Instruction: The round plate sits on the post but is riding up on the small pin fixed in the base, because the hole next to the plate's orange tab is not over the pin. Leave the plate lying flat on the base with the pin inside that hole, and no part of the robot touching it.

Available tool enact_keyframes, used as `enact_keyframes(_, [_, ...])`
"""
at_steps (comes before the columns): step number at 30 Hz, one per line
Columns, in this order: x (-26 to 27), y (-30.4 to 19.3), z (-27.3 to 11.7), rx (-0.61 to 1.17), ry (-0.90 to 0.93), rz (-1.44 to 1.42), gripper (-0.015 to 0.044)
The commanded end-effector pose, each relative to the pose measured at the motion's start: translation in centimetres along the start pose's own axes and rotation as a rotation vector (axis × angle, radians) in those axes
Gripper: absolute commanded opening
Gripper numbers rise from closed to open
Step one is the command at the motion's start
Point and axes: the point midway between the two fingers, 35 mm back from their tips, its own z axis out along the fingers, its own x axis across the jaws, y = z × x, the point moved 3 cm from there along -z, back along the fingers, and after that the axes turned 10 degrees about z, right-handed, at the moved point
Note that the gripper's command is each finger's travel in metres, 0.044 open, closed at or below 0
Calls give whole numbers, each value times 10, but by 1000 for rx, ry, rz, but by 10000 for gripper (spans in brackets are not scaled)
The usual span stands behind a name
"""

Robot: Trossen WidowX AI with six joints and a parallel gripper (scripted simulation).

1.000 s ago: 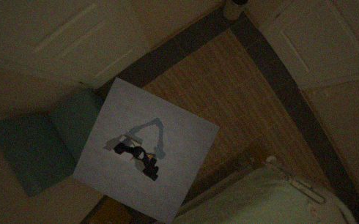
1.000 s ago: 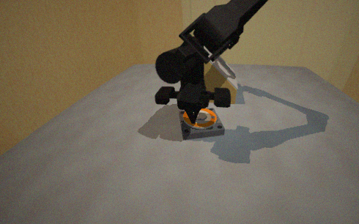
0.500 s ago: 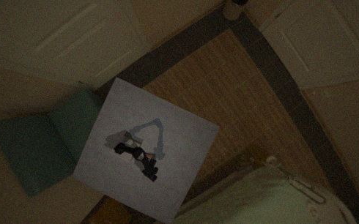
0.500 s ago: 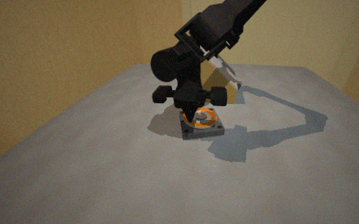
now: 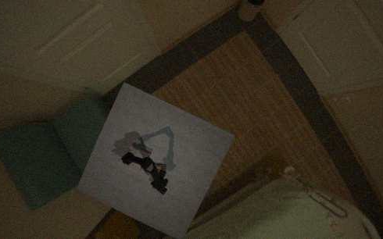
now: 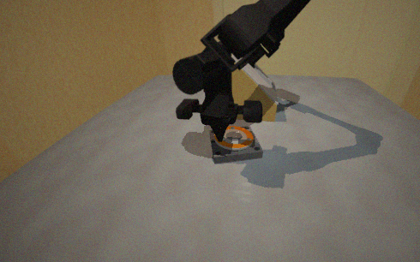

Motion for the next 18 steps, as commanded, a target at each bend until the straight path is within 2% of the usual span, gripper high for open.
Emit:
enact_keyframes(1, [-5, -6, 3, 17, -5, 9, 0])
enact_keyframes(18, [-9, -8, 3, 17, -5, 9, 0])
